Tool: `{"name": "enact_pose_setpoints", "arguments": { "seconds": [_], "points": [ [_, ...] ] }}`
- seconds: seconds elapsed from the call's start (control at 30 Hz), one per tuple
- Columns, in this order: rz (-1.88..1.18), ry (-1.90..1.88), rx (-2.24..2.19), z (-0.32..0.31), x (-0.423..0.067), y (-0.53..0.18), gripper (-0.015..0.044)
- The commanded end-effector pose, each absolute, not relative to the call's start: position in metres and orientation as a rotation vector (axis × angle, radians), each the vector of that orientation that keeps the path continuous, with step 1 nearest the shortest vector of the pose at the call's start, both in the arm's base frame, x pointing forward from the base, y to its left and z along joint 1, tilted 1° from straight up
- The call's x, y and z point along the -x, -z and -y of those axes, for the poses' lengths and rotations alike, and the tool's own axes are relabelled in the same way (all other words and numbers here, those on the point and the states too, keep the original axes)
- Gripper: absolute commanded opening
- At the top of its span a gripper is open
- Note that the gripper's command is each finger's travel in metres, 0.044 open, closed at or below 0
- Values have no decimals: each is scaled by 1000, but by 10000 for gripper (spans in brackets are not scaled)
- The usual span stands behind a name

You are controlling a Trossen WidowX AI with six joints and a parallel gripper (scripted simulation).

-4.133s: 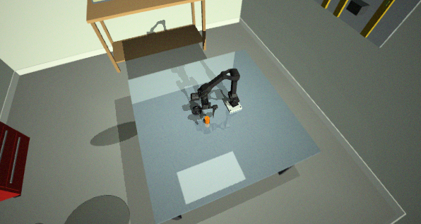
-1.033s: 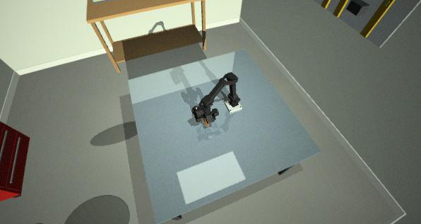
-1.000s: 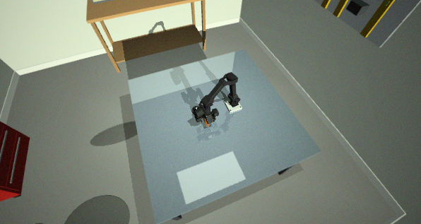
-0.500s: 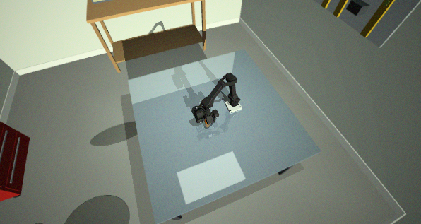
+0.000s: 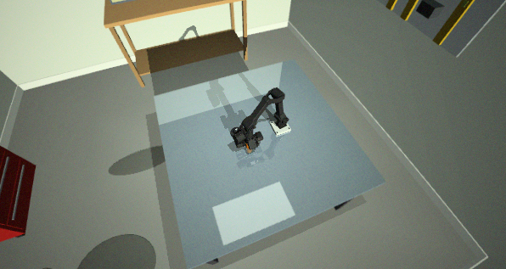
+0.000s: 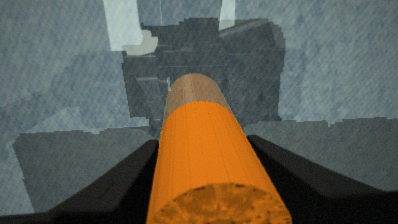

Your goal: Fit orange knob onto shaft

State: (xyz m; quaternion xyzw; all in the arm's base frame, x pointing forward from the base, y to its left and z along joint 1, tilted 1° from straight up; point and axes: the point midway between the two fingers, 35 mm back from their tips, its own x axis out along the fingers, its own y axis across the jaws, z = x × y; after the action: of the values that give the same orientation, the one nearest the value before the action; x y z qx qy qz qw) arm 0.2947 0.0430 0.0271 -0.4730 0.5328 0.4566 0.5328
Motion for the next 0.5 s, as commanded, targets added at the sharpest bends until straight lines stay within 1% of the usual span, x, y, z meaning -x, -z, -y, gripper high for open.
{"name": "enact_pose_setpoints", "arguments": {
  "seconds": [0.0,0.47],
  "points": [
    [-1271,-1088,1134,-44,-297,-39,0],
    [-1270,-1088,1134,-52,-301,-114,0]
  ]
}}
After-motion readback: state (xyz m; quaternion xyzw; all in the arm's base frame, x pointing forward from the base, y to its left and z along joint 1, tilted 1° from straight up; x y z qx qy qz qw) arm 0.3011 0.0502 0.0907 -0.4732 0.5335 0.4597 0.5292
